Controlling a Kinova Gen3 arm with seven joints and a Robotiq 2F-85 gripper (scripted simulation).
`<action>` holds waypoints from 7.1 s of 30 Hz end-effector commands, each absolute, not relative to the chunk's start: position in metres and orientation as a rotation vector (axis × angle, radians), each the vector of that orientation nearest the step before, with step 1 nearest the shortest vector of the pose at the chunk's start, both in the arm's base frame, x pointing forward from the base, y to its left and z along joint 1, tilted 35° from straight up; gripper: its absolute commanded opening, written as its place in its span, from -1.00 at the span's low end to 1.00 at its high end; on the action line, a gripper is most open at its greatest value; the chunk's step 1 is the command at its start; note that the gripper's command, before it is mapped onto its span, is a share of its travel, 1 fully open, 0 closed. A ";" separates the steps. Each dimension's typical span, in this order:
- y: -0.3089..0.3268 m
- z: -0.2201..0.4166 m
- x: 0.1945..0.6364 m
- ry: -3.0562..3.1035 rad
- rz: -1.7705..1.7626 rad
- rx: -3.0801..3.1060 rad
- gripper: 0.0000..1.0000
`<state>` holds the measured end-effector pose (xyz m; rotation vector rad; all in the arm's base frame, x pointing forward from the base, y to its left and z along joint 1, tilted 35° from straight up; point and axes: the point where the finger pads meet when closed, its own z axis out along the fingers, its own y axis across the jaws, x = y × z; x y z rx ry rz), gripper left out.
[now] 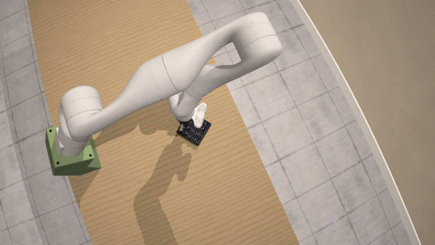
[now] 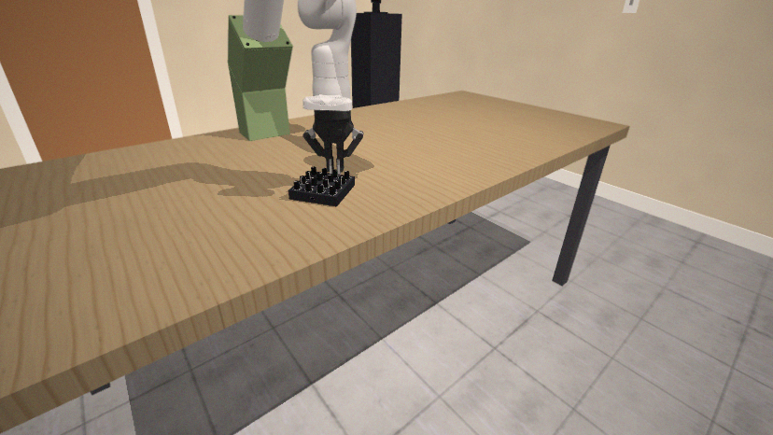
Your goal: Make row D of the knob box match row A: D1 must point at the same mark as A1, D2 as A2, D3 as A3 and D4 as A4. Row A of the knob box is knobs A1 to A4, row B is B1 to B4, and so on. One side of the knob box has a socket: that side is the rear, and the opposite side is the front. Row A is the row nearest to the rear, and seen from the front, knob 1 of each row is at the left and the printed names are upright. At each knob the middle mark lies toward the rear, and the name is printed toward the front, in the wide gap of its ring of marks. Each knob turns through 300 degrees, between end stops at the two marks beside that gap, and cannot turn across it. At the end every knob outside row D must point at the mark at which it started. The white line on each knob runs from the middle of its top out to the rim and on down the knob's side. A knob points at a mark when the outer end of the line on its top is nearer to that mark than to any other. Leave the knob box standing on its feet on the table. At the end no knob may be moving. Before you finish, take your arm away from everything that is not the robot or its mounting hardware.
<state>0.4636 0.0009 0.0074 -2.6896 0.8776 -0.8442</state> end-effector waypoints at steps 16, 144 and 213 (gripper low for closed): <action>0.001 0.007 0.463 0.849 -0.848 -2.706 -0.83; 0.001 0.038 0.442 -0.644 -0.958 -3.051 -0.62; 0.001 0.038 0.442 -0.644 -0.958 -3.051 1.00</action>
